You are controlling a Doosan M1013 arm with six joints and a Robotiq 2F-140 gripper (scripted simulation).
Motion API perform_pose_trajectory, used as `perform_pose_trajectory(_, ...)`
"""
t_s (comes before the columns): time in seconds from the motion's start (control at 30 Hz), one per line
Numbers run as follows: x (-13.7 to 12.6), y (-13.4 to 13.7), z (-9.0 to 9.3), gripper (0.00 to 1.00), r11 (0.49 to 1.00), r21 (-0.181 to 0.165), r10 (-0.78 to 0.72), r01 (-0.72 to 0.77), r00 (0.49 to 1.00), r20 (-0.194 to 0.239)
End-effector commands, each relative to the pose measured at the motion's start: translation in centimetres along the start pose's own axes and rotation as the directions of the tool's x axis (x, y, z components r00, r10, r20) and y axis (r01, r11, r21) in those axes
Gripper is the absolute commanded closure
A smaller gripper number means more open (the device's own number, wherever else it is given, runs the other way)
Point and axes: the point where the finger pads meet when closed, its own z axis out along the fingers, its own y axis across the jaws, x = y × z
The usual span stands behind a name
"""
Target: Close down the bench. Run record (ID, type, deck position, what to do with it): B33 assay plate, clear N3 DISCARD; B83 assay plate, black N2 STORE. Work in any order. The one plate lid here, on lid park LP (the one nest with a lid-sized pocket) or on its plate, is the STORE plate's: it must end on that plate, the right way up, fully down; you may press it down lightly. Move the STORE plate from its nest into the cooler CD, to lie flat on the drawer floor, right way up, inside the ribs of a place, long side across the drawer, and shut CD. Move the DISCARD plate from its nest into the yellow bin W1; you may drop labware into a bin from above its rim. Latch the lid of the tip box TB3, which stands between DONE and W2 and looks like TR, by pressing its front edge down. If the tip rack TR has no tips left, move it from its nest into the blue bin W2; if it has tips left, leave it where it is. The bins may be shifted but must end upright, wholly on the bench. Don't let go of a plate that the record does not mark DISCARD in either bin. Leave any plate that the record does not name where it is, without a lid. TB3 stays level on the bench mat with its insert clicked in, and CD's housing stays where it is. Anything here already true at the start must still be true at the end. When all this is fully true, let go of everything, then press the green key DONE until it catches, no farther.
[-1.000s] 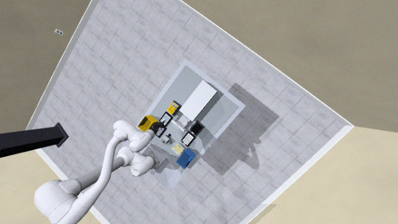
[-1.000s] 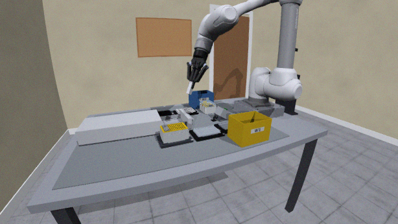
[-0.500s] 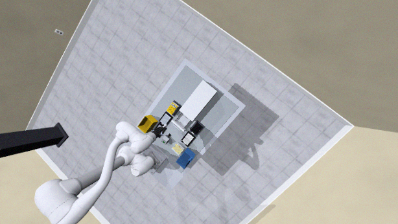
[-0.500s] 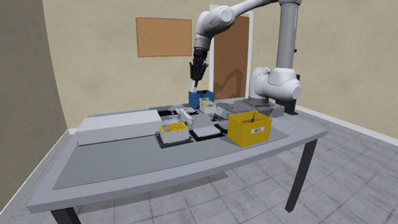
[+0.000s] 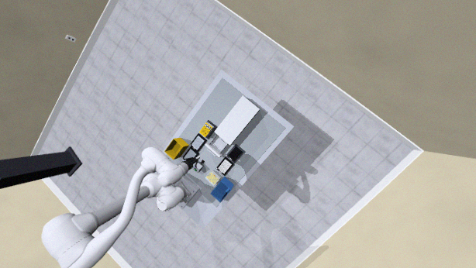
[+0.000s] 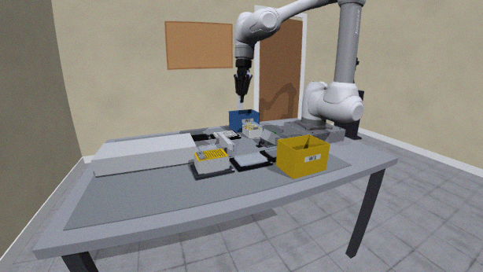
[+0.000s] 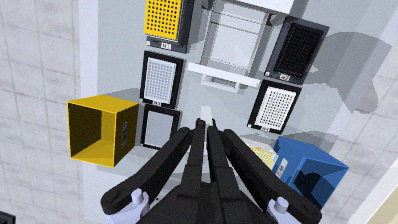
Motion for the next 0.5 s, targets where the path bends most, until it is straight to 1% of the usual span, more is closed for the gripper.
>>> perform_pose_trajectory(0.0,-1.6,1.2,-0.5,1.0,0.996,-0.014,0.088,-0.087,0.995,0.051)
perform_pose_trajectory(0.1,-1.9,1.4,-0.6,1.0,0.996,-0.014,0.088,-0.087,0.995,0.051)
perform_pose_trajectory(0.2,-2.9,2.0,-0.9,1.0,0.985,-0.035,0.174,-0.171,0.98,0.098)
perform_pose_trajectory(0.23,-3.2,2.3,-1.1,1.0,0.983,-0.037,0.184,-0.181,0.978,0.103)
perform_pose_trajectory(0.3,-3.9,2.7,-1.3,1.0,0.983,-0.037,0.184,-0.181,0.978,0.103)
perform_pose_trajectory(0.47,-3.9,2.7,-1.3,1.0,0.983,-0.037,0.184,-0.181,0.978,0.103)
